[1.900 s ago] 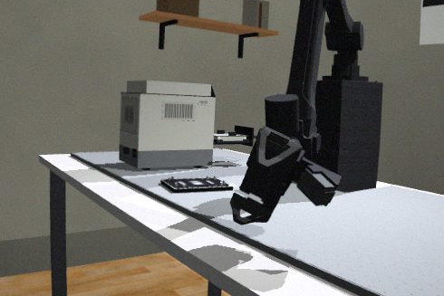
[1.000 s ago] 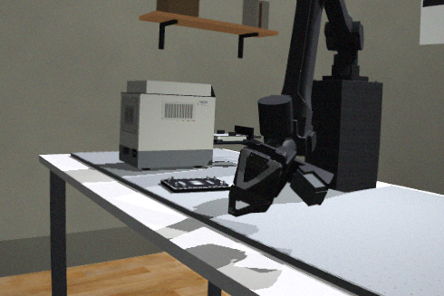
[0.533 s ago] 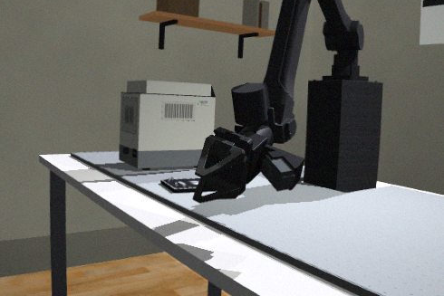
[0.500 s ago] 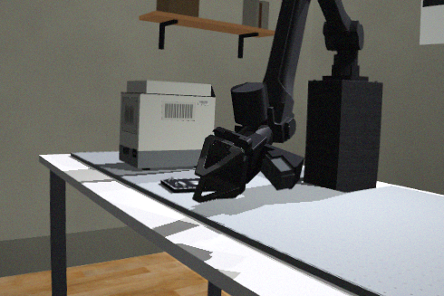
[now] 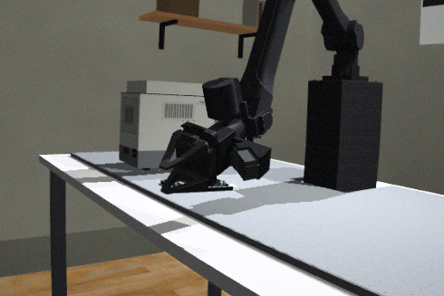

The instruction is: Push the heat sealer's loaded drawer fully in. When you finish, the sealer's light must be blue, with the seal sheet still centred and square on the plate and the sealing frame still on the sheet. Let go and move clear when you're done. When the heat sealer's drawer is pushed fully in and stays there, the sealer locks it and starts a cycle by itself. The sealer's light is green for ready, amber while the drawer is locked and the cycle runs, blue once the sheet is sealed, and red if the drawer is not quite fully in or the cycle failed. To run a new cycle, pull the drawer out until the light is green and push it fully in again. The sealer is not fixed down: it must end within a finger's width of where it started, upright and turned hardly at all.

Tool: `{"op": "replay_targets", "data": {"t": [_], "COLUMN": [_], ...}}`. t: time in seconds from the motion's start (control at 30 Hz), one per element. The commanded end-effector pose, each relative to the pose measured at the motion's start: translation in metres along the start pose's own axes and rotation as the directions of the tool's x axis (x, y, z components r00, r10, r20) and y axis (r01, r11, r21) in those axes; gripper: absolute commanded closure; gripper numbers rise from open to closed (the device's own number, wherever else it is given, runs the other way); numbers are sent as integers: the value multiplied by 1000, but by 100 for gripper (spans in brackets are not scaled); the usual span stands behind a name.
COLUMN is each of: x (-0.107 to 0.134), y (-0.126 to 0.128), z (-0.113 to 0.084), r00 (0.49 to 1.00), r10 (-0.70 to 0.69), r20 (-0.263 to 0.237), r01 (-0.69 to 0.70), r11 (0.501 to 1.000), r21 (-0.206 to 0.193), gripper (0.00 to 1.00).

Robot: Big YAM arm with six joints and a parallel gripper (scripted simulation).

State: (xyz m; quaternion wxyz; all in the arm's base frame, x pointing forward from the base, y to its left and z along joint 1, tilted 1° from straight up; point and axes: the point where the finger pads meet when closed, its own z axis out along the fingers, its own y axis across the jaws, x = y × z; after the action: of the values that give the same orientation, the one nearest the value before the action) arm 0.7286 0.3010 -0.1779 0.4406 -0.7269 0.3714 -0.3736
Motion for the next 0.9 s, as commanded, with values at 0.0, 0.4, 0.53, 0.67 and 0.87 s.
{"op": "replay_targets", "data": {"t": [0.0, 0.4, 0.53, 0.67, 0.87], "x": [9, 64, 81, 83, 112], "y": [-48, -42, -48, -42, -29], "z": [4, 3, 7, 3, -4], "r00": [996, 996, 996, 977, 972], "r10": [82, 77, 71, 188, 202], "r20": [-28, -46, -50, -105, -119], "r01": [-82, -77, -70, -192, -209], "r11": [996, 997, 997, 981, 977], "r21": [19, 15, 32, -28, -45], "gripper": [55, 55, 55, 55, 55]}}
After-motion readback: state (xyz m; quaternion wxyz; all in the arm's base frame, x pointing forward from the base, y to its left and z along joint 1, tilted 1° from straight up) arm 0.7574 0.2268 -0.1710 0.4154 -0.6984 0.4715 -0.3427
